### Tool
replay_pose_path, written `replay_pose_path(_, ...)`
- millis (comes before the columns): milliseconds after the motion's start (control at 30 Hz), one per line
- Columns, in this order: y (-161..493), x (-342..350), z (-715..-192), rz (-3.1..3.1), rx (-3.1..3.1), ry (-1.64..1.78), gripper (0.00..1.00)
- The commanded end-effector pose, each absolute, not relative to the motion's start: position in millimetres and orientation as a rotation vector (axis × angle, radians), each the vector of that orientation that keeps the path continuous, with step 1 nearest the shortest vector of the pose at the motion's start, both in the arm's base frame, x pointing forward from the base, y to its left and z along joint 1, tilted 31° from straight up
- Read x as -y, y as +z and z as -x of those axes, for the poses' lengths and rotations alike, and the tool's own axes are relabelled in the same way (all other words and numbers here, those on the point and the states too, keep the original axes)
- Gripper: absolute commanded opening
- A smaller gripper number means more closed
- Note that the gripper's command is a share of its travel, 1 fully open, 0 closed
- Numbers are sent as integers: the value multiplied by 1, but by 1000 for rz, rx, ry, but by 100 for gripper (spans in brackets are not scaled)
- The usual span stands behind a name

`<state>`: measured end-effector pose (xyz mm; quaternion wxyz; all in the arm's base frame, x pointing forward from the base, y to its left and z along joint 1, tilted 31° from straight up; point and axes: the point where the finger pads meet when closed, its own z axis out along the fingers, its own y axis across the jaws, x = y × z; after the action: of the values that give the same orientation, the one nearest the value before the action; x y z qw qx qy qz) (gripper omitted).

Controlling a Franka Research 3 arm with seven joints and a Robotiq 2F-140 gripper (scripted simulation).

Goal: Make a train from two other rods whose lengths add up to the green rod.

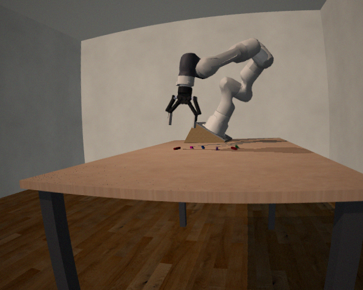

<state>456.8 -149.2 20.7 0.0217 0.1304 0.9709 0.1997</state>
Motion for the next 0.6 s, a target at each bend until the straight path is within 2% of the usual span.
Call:
replay_pose_path(0,17,139,-458,-652,-2998,682,100)
replay_pose_path(567,-2,113,-459,-1106,-2929,817,100)
